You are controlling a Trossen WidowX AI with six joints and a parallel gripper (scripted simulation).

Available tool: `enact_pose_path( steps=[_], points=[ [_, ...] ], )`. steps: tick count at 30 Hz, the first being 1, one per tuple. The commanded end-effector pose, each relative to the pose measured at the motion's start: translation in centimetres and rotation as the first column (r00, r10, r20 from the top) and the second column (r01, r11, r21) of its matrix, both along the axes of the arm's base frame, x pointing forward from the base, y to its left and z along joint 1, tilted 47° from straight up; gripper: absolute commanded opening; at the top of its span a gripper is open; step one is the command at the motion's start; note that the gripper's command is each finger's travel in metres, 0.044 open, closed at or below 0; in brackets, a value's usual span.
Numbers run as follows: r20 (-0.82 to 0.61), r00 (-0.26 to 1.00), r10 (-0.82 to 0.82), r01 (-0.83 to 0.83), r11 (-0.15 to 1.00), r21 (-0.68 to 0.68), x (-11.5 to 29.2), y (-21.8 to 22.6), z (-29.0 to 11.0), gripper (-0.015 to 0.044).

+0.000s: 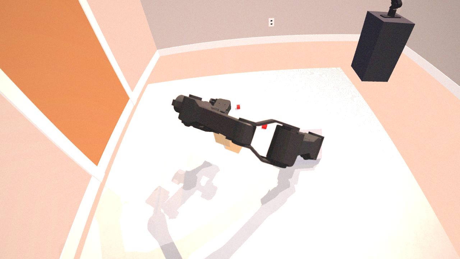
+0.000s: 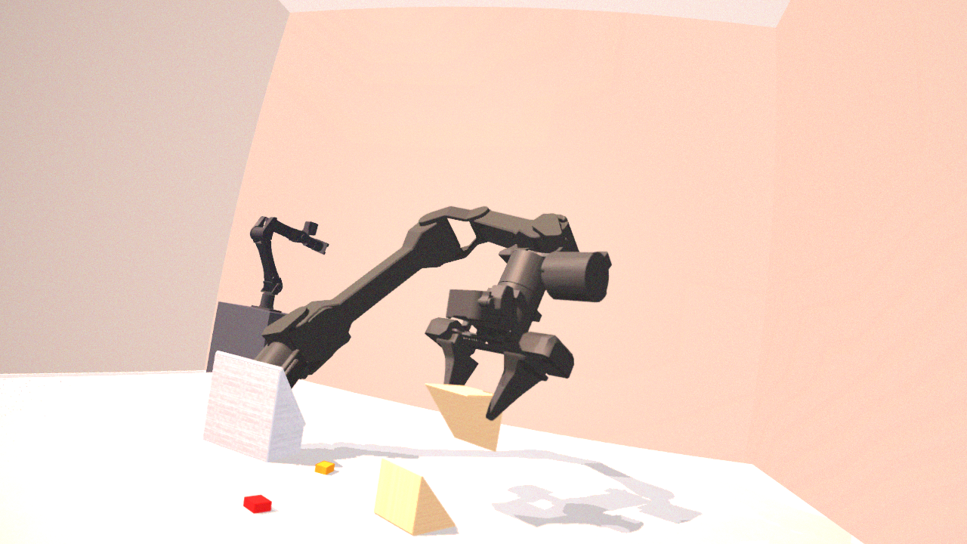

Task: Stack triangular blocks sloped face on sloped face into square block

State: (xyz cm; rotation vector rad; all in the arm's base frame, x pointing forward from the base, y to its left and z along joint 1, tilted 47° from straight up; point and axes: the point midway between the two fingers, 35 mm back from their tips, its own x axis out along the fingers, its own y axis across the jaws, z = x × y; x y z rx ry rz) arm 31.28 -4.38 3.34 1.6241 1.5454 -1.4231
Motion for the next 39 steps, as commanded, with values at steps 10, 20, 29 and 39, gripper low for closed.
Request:
enact_pose_path(
  steps=[10,20,29,39],
  points=[
    [-0.008,1.000,-0.003,0.003,1.000,0.005,-1.3,1.7,-3.2,0.0000],
    [-0.009,1.000,-0.003,0.003,1.000,0.006,-2.1,3.1,-5.7,0.0000],
    [0.002,1.000,-0.005,0.005,1.000,0.003,-2.0,3.1,-5.7,0.0000],
    [0.003,1.000,-0.007,0.007,1.000,0.003,-1.9,3.1,-5.7,0.0000]
  ],
)
